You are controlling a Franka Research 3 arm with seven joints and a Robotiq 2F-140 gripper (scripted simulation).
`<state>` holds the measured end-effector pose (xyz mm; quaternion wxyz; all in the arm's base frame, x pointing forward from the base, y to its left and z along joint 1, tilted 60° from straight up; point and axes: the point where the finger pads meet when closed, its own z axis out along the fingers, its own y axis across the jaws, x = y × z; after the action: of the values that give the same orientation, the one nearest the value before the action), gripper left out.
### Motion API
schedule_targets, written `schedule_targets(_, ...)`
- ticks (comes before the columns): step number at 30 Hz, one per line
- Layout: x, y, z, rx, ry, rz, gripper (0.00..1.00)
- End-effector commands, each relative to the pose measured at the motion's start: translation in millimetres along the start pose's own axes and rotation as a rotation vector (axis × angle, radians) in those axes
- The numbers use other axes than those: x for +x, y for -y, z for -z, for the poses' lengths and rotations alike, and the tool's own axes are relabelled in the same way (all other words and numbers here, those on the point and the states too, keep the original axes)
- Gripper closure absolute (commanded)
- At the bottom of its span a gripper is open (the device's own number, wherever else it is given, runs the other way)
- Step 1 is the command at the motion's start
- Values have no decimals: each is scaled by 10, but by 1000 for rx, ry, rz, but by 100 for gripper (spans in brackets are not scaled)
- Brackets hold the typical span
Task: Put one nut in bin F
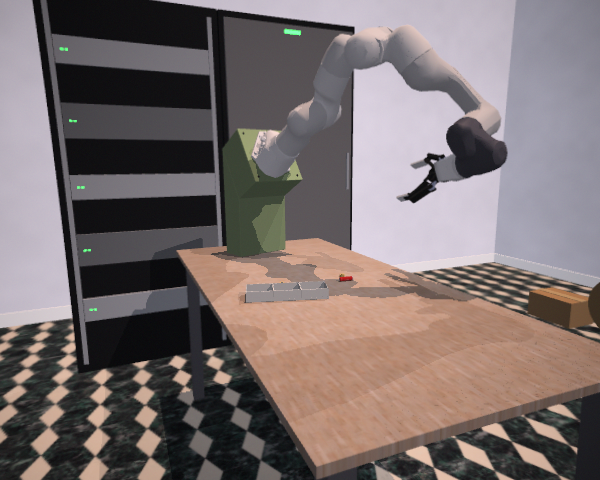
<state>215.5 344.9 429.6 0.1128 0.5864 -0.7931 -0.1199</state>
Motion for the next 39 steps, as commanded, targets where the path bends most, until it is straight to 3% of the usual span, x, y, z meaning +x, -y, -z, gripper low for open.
schedule_targets(1,0,-1,0,0,0,0,0)
schedule_targets(17,0,-1,0,0,0,0,0)
schedule_targets(18,-48,64,-20,0,0,0,95)
schedule_targets(31,-673,910,-280,0,0,0,95)
schedule_targets(34,-673,910,-280,0,0,0,95)
schedule_targets(35,-605,958,-286,31,-13,37,95)
schedule_targets(36,-556,1022,-266,4,-9,23,95)
schedule_targets(39,-508,1126,-225,17,1,71,95)
